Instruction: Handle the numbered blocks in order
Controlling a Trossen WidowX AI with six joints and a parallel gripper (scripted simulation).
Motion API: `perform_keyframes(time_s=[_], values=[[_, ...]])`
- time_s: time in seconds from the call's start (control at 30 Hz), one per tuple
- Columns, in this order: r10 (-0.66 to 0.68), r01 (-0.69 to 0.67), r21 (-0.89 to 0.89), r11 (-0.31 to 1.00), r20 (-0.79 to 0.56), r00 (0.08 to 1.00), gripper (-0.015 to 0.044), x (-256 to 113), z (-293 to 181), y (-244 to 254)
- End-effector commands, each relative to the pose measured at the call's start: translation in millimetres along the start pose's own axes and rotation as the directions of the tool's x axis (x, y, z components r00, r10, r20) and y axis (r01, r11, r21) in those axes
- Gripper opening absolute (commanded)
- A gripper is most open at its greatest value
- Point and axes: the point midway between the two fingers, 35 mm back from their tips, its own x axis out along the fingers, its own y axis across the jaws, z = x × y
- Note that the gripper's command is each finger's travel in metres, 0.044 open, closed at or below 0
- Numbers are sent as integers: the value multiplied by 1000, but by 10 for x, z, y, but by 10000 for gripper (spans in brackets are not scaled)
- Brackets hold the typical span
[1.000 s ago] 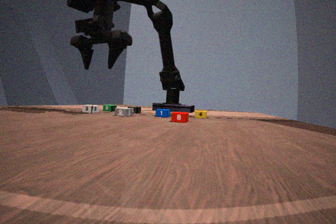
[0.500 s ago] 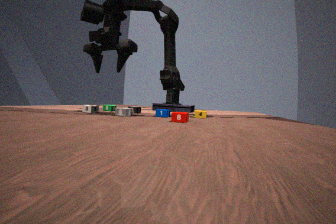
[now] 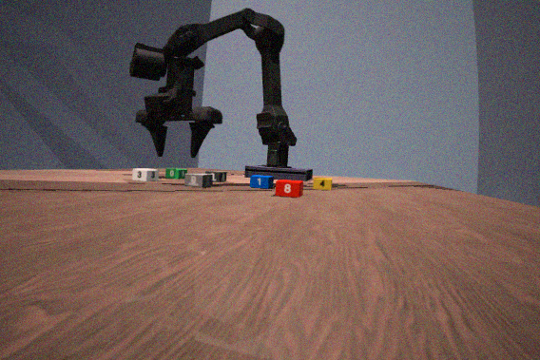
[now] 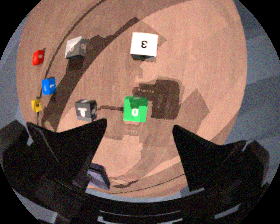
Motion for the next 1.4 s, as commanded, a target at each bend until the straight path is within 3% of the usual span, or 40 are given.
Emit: perform_keyframes(time_s=[0.0, 0.77, 1.13, 1.37], values=[[-8, 8, -5, 1000, 10, 1000, 400, 30, 13, -9], [-8, 8, -5, 1000, 10, 1000, 400, 370, 14, -10], [-8, 8, -5, 1000, 10, 1000, 120, 370, 14, -10], [-8, 8, -5, 1000, 10, 1000, 120, 370, 14, -10]])
